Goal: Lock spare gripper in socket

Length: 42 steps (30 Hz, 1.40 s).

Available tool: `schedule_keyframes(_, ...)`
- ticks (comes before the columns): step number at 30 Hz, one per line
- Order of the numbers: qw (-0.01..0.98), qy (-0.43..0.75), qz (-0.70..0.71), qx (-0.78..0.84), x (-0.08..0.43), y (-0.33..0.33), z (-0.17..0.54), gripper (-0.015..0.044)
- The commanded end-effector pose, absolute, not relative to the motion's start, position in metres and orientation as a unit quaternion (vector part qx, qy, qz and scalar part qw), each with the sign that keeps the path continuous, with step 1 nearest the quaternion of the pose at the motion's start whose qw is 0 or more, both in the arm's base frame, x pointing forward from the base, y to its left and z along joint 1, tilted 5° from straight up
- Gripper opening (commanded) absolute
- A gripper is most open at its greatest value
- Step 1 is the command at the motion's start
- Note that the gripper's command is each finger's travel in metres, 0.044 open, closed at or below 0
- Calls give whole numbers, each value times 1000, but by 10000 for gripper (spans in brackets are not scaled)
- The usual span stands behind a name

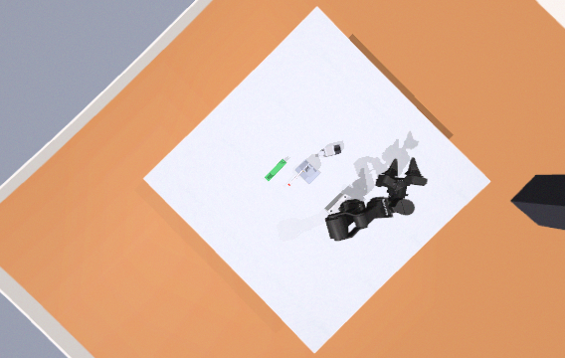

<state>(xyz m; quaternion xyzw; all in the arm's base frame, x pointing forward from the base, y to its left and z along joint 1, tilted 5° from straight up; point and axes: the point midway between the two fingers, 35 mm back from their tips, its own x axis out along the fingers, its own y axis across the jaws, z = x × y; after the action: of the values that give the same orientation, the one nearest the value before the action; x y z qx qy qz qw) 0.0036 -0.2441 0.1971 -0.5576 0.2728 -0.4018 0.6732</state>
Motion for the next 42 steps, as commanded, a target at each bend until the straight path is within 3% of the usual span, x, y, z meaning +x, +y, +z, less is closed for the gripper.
schedule_keyframes(1,676,271,-401,-556,5,-245,197,374)
schedule_keyframes(4,710,252,-383,-535,22,-258,198,300)
schedule_keyframes(12,814,221,-287,-454,101,-284,191,300)
schedule_keyframes(20,878,243,-146,-386,198,-266,174,300)
schedule_keyframes(32,864,341,114,-351,308,-149,145,300)
schedule_keyframes(42,736,433,322,-408,321,-16,133,300)
